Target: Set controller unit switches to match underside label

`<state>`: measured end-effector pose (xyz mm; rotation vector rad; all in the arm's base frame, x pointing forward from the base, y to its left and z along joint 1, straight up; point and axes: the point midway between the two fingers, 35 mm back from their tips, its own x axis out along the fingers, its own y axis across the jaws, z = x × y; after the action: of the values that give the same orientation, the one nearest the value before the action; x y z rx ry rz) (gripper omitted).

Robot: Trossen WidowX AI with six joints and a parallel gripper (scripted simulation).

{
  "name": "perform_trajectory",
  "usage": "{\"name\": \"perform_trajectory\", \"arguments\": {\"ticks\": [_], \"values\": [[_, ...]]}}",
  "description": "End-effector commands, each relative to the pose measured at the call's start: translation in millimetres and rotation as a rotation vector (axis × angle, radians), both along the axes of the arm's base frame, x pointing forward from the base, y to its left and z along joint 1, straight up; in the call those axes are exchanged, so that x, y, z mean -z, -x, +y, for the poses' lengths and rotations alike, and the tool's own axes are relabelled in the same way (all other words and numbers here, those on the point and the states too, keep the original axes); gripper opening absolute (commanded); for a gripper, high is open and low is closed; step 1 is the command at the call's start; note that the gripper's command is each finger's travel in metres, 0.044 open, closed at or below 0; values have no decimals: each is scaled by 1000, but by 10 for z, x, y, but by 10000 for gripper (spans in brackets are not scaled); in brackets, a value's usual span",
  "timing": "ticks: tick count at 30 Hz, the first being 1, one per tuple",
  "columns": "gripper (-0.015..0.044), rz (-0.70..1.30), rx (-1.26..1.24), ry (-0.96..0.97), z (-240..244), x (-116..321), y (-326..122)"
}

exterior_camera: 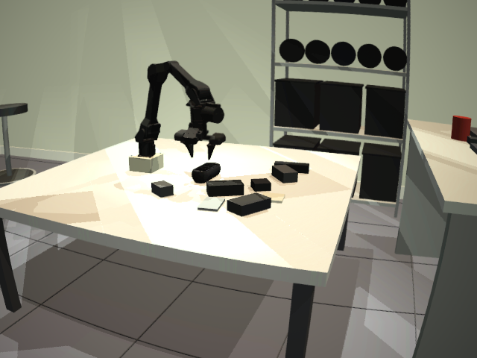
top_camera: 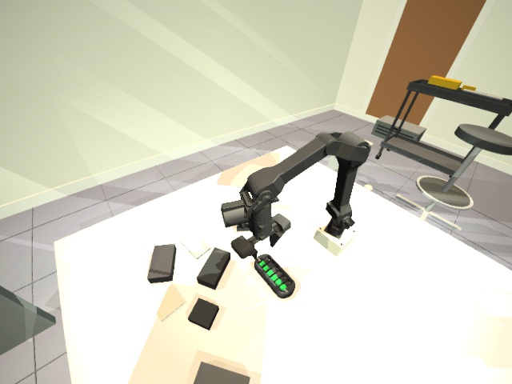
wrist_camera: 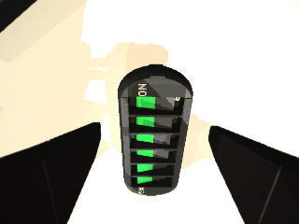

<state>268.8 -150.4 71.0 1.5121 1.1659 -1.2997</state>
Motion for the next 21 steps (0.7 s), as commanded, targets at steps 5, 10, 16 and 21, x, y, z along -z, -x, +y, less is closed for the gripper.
{"name": "perform_trajectory", "arguments": {"ticks": [5, 10, 16, 21], "values": [[440, -29, -11, -11, 34, 48, 27], [440, -29, -11, -11, 29, 130, 20], [440, -29, -10, -12, 23, 228, 14], [440, -28, -10, -12, 21, 309, 11]]}}
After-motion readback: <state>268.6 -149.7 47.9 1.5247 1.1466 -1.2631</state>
